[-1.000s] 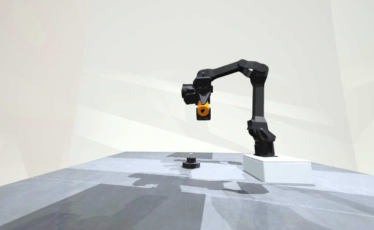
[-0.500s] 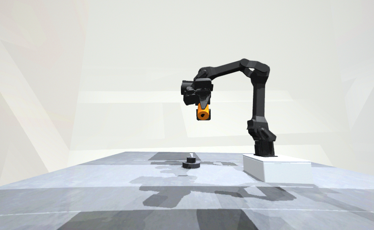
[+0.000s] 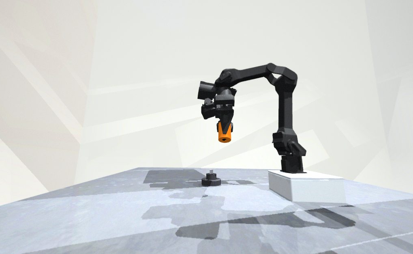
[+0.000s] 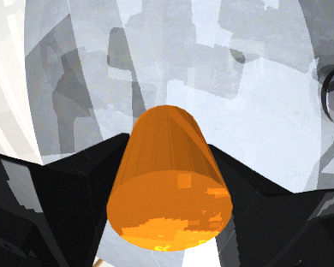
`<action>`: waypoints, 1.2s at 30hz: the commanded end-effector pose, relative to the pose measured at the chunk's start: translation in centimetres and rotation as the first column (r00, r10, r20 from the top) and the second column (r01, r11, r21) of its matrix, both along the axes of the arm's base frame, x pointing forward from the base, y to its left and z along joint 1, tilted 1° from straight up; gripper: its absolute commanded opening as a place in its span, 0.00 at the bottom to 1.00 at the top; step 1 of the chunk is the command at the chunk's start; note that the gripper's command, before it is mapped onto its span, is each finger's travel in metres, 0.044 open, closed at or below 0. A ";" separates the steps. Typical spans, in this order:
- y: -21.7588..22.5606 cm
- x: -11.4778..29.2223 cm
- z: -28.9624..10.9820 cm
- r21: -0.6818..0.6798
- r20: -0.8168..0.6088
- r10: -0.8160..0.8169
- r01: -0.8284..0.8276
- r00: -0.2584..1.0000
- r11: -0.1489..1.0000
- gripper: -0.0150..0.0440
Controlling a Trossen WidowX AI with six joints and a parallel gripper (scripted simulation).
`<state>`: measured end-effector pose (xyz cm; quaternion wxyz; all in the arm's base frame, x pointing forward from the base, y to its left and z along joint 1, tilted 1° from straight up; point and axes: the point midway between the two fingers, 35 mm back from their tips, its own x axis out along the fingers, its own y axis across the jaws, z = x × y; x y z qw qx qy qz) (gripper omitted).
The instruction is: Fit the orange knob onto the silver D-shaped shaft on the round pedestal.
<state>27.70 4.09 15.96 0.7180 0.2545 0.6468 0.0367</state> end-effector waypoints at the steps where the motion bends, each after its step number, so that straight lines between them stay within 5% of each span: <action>1: 0.3 0.2 -0.9 -0.097 -0.026 -0.009 0.006 1.000 0.995 0.25; 15: 1.2 0.6 -3.9 -0.369 -0.114 -0.041 -0.004 0.993 0.929 0.25; 36: 1.5 2.4 -14.2 -0.382 -0.116 -0.040 -0.007 0.992 0.924 0.25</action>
